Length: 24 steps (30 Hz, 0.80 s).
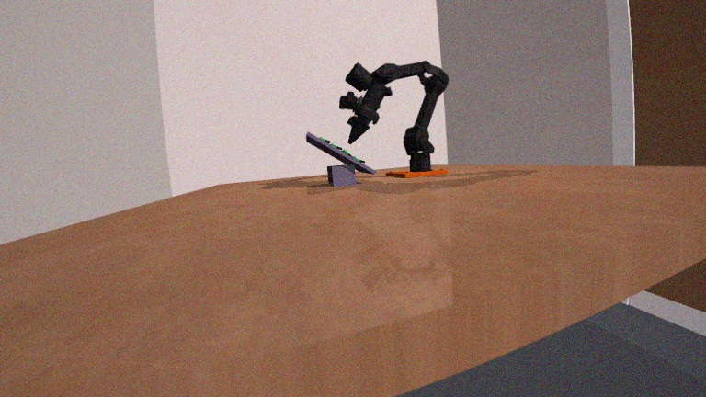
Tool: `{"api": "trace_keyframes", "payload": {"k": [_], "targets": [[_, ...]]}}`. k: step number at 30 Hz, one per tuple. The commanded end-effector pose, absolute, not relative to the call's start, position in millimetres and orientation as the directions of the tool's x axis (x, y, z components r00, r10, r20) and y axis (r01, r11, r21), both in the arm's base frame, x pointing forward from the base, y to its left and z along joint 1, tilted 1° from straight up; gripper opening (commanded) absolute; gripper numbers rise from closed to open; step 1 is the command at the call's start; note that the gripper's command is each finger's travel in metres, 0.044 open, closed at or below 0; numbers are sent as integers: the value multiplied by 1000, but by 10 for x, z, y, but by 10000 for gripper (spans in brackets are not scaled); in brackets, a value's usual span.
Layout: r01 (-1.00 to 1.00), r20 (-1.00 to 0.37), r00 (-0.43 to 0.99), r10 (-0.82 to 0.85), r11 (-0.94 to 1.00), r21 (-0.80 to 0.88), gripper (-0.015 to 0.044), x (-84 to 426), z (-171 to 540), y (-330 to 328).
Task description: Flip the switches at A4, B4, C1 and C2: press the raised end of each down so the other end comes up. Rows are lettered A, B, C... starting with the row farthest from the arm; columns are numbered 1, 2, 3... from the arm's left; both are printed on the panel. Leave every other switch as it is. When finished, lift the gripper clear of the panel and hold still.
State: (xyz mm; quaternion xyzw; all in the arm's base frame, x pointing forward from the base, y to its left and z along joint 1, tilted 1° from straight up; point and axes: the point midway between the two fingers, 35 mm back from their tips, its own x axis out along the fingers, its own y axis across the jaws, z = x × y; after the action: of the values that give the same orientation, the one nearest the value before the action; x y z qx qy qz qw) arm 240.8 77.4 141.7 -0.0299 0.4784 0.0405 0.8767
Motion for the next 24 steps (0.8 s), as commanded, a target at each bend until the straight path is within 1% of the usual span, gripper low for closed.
{"api": "trace_keyframes", "payload": {"k": [1, 24], "targets": [[-103, -841, 539, 46, 995, -11, 0, 2453, 1359, 777], [-103, -840, 540, 46, 995, -11, 0, 2561, 1203, 786]]}}
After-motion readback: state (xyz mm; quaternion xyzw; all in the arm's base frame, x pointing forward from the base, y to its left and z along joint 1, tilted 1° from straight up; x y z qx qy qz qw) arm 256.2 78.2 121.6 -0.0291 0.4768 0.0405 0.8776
